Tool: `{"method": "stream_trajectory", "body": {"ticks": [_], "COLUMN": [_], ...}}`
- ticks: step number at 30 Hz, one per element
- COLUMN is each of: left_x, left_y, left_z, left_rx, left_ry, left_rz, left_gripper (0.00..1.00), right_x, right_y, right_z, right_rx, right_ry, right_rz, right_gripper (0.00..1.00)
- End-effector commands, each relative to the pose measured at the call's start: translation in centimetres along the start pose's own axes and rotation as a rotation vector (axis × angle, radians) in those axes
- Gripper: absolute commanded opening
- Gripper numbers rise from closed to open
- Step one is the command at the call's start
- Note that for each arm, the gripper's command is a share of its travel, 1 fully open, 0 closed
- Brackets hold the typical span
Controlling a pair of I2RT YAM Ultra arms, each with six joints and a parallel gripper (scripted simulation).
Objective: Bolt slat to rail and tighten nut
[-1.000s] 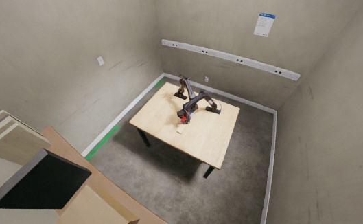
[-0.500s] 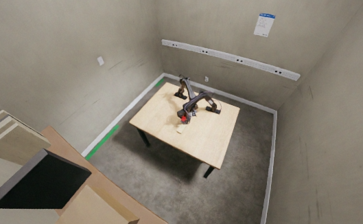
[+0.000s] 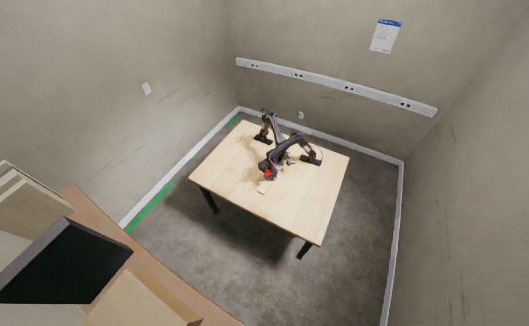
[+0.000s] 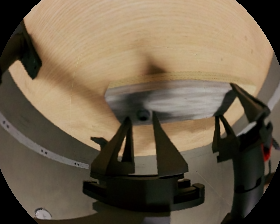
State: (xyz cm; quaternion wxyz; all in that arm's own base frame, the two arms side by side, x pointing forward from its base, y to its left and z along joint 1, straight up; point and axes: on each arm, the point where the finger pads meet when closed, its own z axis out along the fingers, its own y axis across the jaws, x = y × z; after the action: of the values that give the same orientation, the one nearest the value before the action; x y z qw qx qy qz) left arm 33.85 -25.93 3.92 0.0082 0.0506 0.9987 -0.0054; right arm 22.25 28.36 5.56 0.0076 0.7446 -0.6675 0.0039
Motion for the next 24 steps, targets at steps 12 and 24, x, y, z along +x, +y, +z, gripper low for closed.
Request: {"method": "stream_trajectory", "body": {"ticks": [12, 24], "left_x": [-0.19, -0.19], "left_y": [-0.12, -0.12], "left_z": [-0.46, -0.46], "left_rx": [0.007, 0.007], "left_ry": [-0.012, -0.012], "left_rz": [0.000, 0.000], "left_gripper": [0.72, 0.72], "right_x": [-0.52, -0.52], "right_y": [-0.49, -0.49], "right_z": [-1.16, -1.16], "right_rx": [0.020, 0.020], "right_ry": [-0.021, -0.021], "right_rz": [-0.460, -0.460], "right_gripper": [0.34, 0.34]}}
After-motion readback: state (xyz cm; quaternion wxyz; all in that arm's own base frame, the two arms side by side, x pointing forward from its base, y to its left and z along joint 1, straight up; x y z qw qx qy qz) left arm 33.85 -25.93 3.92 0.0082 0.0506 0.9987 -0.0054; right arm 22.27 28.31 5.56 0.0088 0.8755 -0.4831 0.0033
